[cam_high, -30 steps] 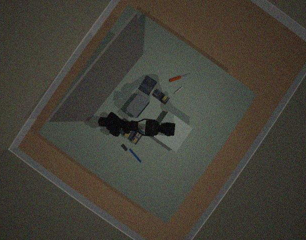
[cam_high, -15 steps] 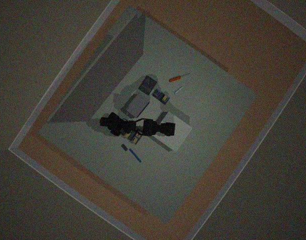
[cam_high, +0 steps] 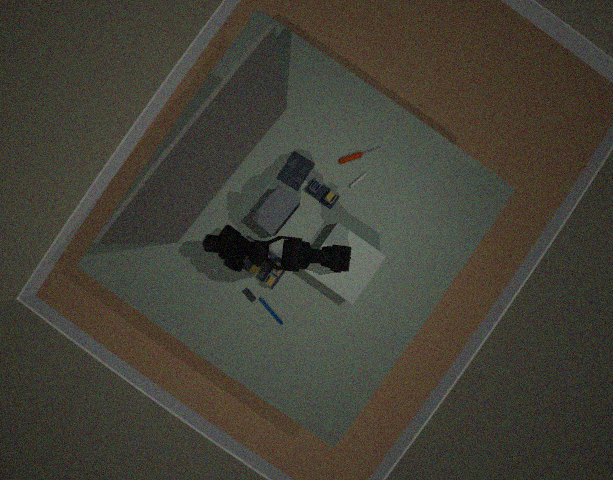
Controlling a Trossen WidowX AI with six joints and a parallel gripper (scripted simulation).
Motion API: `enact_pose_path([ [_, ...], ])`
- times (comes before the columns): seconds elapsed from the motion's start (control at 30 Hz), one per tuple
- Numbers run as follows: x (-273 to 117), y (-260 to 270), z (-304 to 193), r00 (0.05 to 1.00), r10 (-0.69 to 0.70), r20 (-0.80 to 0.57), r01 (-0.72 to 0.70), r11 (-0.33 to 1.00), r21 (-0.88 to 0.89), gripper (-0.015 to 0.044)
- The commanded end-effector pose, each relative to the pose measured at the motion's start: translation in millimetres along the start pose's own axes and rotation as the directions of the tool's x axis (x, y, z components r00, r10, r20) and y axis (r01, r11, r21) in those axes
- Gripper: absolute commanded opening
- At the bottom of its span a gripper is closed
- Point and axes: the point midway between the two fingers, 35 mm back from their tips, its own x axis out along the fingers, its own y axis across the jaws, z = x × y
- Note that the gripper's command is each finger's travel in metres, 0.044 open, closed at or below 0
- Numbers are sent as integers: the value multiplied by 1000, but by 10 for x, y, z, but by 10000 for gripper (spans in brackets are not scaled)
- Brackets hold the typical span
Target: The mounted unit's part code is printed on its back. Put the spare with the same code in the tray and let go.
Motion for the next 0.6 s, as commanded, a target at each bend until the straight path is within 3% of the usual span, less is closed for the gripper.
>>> enact_pose_path([
  [0.0, 62, 23, -19, 1000, 3, -5, -3, 1000, -6, 300],
  [0.3, 65, 23, -19, 1000, 3, -5, -3, 1000, -6, 300],
  [0.47, 56, 20, -11, 1000, 4, -2, -4, 1000, 0, 169],
  [0.57, 56, 20, -11, 1000, 4, -2, -4, 1000, 0, 149],
])
